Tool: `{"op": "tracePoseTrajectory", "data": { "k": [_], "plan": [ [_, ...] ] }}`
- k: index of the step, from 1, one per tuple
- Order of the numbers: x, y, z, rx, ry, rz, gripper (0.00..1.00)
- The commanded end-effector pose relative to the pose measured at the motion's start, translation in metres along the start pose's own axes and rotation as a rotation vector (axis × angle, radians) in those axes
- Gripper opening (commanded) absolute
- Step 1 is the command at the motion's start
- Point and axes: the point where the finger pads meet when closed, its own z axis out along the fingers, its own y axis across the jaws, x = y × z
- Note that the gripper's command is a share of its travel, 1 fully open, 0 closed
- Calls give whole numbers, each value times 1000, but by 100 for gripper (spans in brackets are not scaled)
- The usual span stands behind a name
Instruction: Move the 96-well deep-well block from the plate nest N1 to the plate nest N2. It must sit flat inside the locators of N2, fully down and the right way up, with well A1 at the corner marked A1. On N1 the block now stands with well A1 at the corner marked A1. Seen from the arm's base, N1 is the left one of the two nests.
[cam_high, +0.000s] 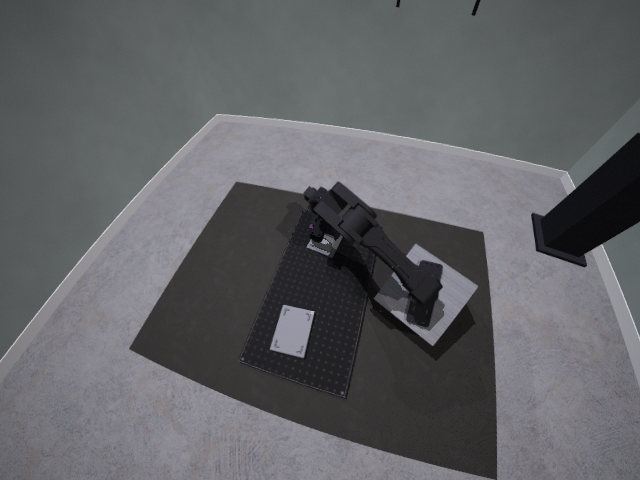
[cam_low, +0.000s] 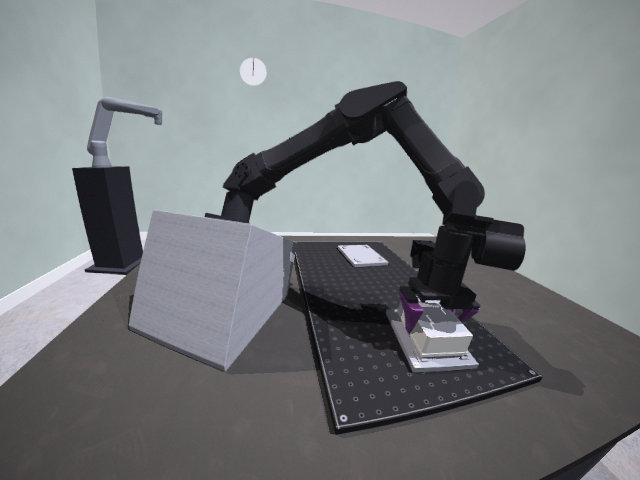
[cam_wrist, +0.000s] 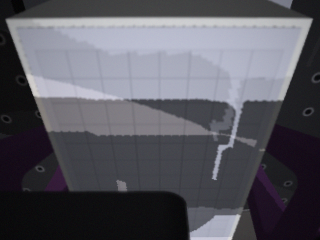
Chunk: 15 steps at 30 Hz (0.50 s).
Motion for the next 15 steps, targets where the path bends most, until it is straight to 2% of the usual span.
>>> {"op": "tracePoseTrajectory", "data": {
  "k": [1, 15],
  "plan": [
    [0, -3, -4, 12, 0, 0, 0],
    [0, -3, -2, 12, 0, 0, 0]
  ]
}}
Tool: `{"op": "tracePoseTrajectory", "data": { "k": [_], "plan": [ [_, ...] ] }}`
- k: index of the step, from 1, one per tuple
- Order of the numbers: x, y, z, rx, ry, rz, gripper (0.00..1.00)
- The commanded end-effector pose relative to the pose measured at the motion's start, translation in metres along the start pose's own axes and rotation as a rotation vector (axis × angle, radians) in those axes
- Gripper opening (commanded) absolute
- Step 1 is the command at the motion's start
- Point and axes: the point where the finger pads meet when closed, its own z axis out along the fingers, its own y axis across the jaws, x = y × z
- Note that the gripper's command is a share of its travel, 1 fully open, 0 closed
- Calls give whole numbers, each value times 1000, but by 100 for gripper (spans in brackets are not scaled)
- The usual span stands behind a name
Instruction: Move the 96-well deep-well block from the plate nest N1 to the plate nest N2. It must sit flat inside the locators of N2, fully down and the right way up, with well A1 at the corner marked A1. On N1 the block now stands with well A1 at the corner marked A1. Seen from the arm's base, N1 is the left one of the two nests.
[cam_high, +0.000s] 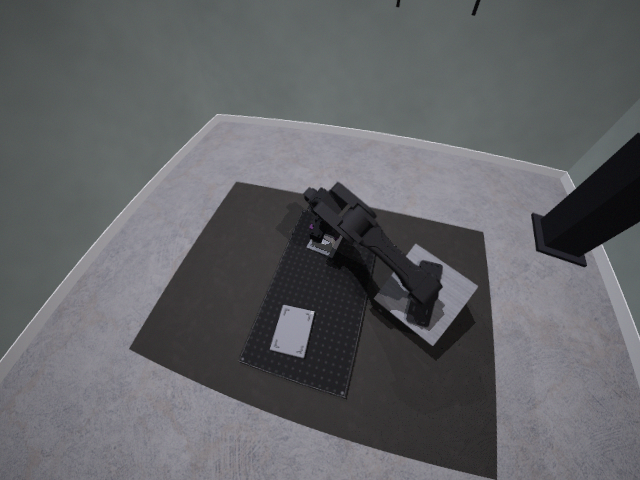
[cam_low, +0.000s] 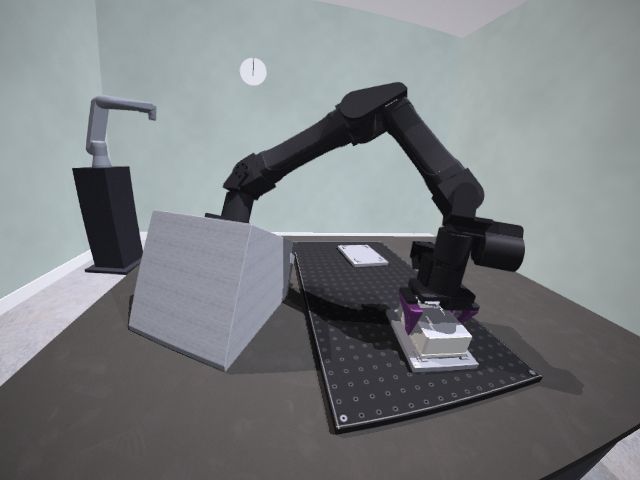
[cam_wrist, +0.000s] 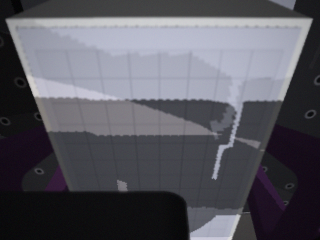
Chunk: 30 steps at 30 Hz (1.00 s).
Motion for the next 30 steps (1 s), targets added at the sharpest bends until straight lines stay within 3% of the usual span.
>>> {"op": "tracePoseTrajectory", "data": {
  "k": [1, 14, 15, 30],
  "plan": [
    [1, -3, -4, 13, 0, 0, 0],
    [1, -3, -3, 13, 0, 0, 0],
    [1, -3, -3, 13, 0, 0, 100],
    [1, -3, -3, 13, 0, 0, 100]
  ]
}}
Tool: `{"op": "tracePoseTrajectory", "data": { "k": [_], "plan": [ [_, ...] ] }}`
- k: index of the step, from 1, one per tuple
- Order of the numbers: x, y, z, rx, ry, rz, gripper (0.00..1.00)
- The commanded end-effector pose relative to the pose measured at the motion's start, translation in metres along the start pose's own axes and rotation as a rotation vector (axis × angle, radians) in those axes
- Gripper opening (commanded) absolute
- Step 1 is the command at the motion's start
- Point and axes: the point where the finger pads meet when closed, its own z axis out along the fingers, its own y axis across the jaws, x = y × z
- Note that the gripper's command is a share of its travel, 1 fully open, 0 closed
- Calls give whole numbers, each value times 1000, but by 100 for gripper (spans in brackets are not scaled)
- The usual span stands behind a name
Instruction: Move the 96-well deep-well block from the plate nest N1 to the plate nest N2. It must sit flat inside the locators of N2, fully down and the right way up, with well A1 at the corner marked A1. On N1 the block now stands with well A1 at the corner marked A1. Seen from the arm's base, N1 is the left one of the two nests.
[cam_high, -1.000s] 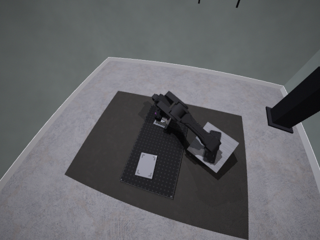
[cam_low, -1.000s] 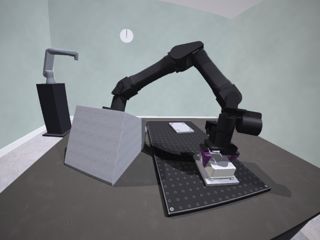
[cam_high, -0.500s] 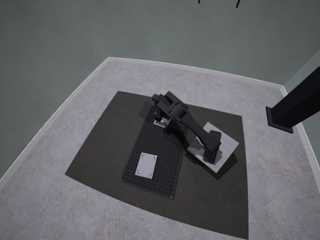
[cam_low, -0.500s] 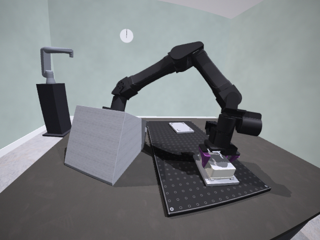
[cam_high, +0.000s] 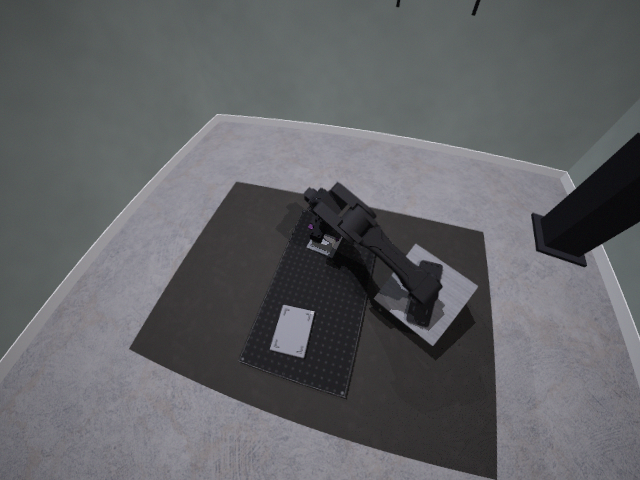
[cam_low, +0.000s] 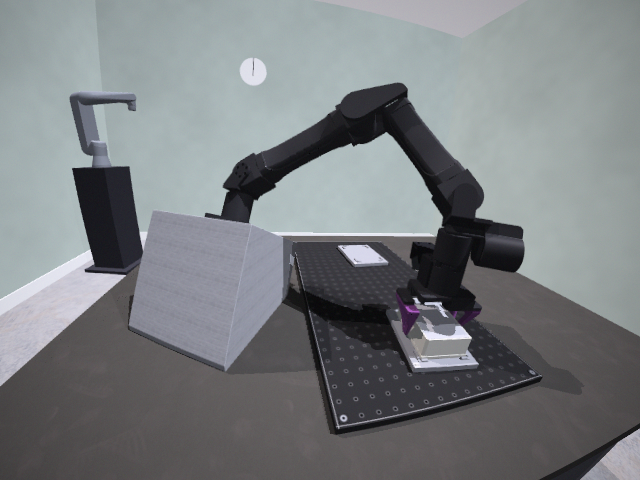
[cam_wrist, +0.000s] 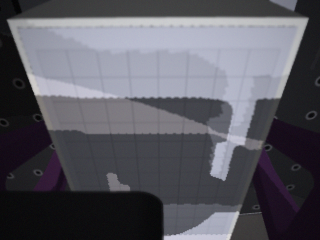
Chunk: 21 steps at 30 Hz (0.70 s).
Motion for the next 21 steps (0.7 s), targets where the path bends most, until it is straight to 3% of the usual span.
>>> {"op": "tracePoseTrajectory", "data": {
  "k": [1, 5, 13, 21],
  "plan": [
    [1, -3, -4, 13, 0, 0, 100],
    [1, -3, -4, 13, 0, 0, 100],
    [1, -3, -26, 13, 0, 0, 100],
    [1, -3, -36, 13, 0, 0, 100]
  ]
}}
